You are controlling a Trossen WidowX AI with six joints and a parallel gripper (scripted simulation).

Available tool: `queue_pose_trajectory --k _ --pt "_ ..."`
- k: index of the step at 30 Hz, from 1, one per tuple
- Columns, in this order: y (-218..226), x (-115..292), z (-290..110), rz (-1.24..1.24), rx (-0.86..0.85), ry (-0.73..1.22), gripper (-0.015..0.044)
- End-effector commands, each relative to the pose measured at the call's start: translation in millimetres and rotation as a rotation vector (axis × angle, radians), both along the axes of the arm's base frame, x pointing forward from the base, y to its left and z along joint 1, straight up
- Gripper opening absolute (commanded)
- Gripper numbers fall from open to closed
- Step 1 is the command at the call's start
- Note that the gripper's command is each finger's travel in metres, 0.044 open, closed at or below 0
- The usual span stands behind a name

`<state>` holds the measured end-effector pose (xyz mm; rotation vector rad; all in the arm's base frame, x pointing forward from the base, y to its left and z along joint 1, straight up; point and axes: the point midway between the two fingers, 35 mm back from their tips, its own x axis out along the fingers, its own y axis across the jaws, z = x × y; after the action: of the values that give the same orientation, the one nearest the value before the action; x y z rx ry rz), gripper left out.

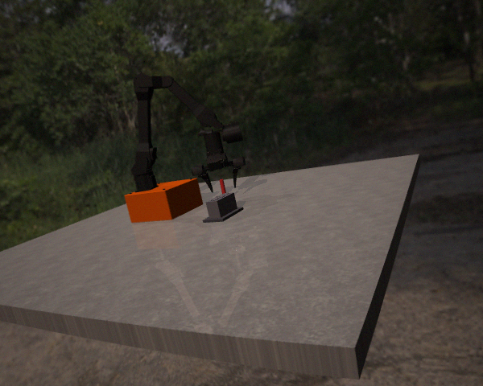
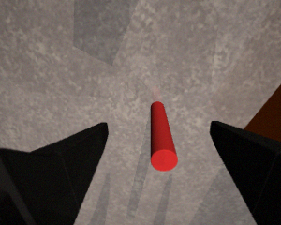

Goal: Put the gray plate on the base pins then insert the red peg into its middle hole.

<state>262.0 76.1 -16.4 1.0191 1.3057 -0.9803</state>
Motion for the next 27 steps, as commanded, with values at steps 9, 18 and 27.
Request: queue_pose_trajectory --k 9,18,27 --pt "-0.6 -1.1 -1.4 0.001 -0.002 0.002 0.0046" --pt "-0.6 -1.1 -1.4 0.001 -0.002 0.002 0.0000" --pt "0.3 1.5 17.3 0.001 -0.002 0.002 0.0000"
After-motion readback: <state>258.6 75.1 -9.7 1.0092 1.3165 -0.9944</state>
